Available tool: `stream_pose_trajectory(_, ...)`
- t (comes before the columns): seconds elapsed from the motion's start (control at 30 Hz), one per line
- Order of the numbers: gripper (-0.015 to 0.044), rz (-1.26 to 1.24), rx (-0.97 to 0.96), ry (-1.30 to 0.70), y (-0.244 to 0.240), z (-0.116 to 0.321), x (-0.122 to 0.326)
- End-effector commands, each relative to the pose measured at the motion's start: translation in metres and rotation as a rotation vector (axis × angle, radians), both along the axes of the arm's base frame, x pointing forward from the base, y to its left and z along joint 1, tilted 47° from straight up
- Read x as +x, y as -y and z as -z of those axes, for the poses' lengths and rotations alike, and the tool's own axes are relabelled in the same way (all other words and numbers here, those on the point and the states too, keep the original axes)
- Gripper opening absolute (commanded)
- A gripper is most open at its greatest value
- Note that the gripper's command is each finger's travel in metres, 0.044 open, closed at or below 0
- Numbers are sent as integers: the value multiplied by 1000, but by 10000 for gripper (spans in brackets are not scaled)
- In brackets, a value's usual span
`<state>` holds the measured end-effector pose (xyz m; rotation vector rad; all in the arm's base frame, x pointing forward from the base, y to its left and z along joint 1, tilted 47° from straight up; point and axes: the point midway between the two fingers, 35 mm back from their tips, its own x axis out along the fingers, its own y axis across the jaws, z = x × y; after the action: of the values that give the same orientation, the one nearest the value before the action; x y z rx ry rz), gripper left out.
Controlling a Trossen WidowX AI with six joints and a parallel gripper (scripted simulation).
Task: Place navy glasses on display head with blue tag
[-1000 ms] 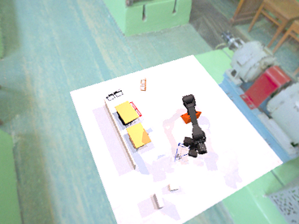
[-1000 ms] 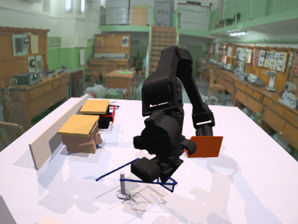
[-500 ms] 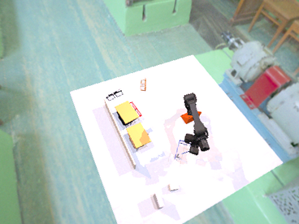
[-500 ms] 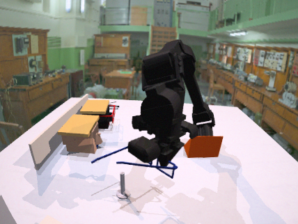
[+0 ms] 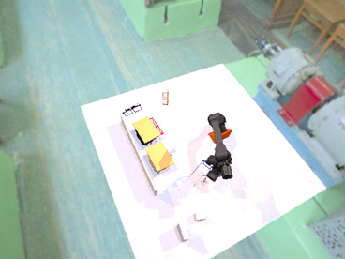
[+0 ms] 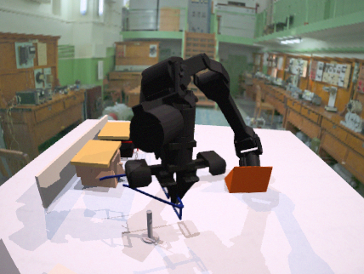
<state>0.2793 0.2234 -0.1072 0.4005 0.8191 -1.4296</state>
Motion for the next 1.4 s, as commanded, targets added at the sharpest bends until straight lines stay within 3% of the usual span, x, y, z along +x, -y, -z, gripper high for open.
stream_pose_trajectory(0.0,0,71,-8,80,3,-1,15)
stream_pose_trajectory(0.77,0,74,-10,85,46,40,13)
stream_pose_trajectory(1.37,0,74,-10,84,51,35,6)
